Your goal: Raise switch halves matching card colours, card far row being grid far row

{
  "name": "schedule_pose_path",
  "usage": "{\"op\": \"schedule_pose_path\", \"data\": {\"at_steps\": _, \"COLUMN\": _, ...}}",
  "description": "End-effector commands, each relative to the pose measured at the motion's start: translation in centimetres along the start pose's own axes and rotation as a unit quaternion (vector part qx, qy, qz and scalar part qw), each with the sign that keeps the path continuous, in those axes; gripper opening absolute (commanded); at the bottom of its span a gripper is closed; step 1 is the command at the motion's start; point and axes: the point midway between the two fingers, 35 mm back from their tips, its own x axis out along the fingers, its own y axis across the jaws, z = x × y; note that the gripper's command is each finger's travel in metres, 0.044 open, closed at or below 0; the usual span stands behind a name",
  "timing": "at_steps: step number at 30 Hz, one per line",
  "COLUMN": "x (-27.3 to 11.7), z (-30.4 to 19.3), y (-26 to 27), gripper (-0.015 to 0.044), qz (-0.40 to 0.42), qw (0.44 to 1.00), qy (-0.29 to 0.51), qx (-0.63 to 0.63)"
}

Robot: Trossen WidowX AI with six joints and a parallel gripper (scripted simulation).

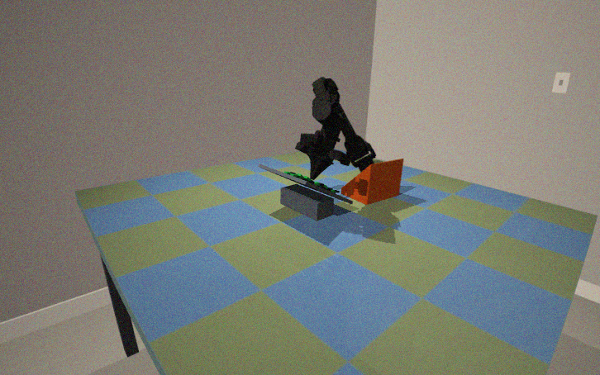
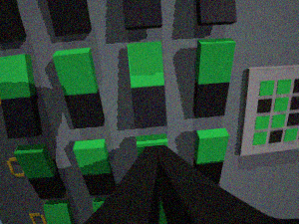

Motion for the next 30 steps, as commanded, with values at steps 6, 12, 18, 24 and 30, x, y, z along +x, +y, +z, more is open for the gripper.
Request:
{"op": "schedule_pose_path", "data": {"at_steps": 6, "x": 0.07, "z": -0.15, "y": 0.1, "gripper": 0.0, "qz": 0.002, "qw": 1.0, "qy": 0.002, "qx": -0.004}}
{"op": "schedule_pose_path", "data": {"at_steps": 12, "x": 0.1, "z": -0.15, "y": 0.1, "gripper": 0.0, "qz": 0.002, "qw": 1.0, "qy": 0.002, "qx": -0.004}}
{"op": "schedule_pose_path", "data": {"at_steps": 18, "x": 0.18, "z": -0.15, "y": 0.1, "gripper": 0.0, "qz": 0.002, "qw": 1.0, "qy": 0.002, "qx": -0.004}}
{"op": "schedule_pose_path", "data": {"at_steps": 24, "x": 0.26, "z": -0.14, "y": 0.1, "gripper": 0.0, "qz": 0.002, "qw": 1.0, "qy": 0.002, "qx": -0.004}}
{"op": "schedule_pose_path", "data": {"at_steps": 30, "x": 0.34, "z": -0.14, "y": 0.1, "gripper": 0.0, "qz": 0.002, "qw": 1.0, "qy": 0.002, "qx": -0.004}}
